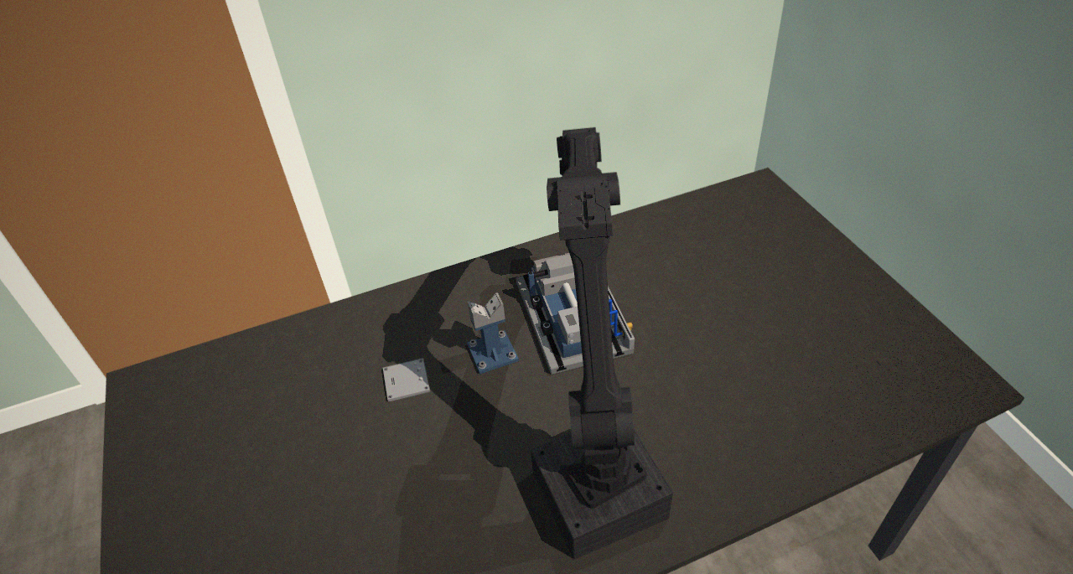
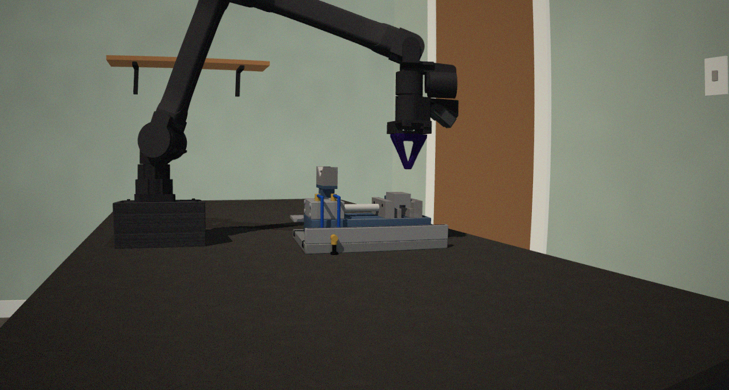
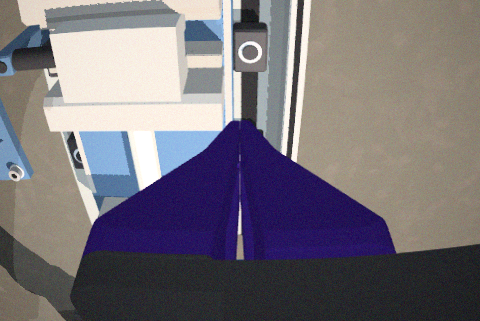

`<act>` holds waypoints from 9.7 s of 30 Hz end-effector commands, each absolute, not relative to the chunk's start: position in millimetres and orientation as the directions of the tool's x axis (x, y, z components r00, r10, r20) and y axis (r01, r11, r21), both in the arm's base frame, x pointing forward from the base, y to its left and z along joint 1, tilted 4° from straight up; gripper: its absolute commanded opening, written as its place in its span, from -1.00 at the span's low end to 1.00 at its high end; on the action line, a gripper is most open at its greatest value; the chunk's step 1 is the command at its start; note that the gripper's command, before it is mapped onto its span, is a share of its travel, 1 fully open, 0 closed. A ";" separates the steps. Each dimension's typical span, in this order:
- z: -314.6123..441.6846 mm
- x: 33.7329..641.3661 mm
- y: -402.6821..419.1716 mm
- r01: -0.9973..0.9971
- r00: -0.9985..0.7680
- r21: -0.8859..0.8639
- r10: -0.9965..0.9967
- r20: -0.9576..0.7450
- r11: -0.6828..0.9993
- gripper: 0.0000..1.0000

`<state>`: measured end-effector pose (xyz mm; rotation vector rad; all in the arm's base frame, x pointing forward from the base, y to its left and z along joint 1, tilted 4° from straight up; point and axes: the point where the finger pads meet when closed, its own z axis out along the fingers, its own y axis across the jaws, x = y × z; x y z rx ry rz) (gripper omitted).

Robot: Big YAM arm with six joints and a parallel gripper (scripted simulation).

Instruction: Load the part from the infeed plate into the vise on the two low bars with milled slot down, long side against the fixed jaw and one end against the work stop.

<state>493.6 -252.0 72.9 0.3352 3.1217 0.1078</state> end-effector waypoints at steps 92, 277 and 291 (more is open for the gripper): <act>31.8 509.0 -233.1 0.208 -0.978 0.064 0.209 -0.011 0.976 -1.00; 31.7 517.1 -237.5 0.209 -0.977 0.060 0.211 -0.027 0.976 -1.00; 31.7 517.1 -237.5 0.209 -0.977 0.060 0.211 -0.027 0.976 -1.00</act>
